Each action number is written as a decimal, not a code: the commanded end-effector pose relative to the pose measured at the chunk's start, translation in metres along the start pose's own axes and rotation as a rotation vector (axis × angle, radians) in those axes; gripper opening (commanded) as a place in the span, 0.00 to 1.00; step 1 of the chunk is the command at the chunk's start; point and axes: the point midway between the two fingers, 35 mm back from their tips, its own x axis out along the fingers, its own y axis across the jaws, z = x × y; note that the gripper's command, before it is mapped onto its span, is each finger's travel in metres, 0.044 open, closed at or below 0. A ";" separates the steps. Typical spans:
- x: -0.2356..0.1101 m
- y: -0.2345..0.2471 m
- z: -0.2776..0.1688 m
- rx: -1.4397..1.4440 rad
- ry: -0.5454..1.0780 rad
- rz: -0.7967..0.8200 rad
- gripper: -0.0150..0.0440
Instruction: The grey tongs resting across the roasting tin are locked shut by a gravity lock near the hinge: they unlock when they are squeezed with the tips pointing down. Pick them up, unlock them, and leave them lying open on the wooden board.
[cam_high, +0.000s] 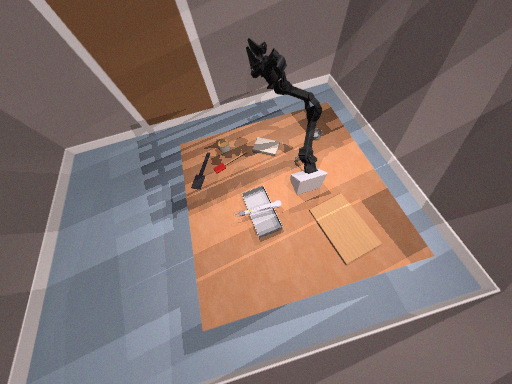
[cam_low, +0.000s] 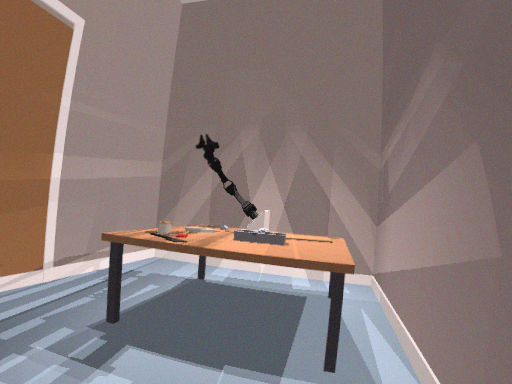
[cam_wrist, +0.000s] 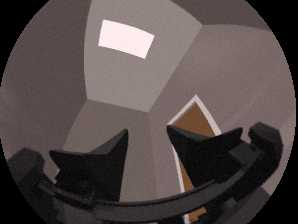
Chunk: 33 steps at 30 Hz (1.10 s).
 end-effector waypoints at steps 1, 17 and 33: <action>0.007 0.030 -0.023 0.072 0.056 0.059 0.69; 0.002 0.178 -0.135 0.401 0.439 0.343 0.69; -0.118 0.388 -0.254 0.790 1.193 0.632 0.69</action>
